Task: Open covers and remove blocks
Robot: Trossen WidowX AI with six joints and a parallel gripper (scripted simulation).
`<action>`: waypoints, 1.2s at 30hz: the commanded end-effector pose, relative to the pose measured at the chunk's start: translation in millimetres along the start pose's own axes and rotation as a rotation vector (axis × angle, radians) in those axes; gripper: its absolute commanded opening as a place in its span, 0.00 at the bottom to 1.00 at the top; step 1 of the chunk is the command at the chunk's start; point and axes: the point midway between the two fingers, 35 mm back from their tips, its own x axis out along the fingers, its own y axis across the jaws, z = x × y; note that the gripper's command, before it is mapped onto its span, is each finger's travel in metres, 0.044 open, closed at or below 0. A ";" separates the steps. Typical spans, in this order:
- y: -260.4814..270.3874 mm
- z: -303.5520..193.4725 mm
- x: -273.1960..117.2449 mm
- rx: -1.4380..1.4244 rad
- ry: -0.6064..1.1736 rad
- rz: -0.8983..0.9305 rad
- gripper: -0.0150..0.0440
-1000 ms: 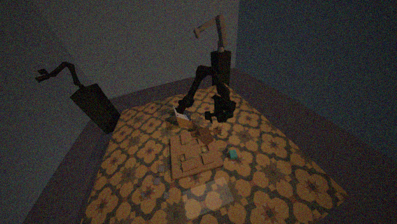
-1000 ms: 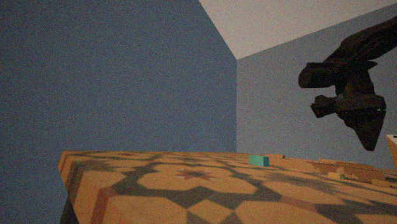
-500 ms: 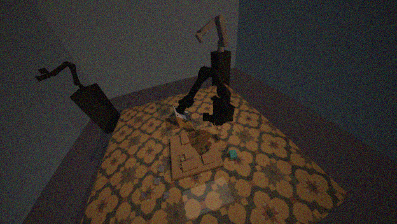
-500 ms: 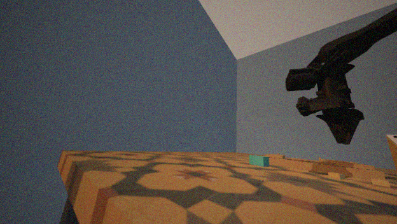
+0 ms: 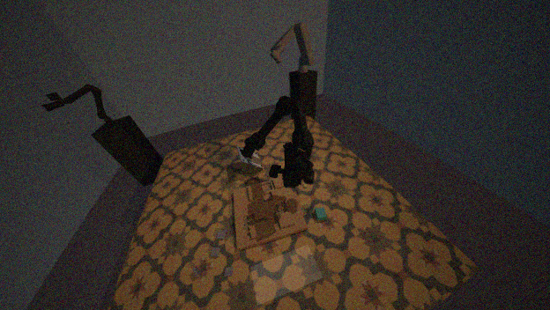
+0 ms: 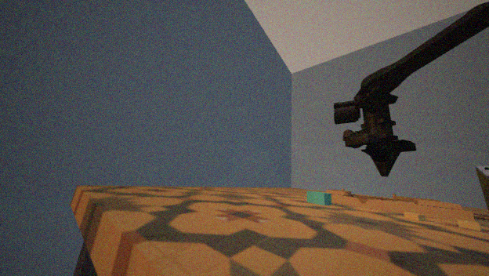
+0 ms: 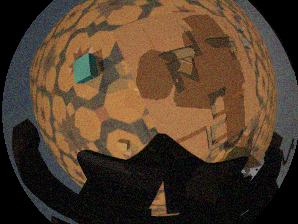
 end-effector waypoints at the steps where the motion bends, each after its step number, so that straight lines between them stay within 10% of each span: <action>1: -5.4 19.9 -1.5 0.026 -0.012 0.004 0.25; 36: -137.5 170.8 6.8 0.539 0.020 0.013 0.25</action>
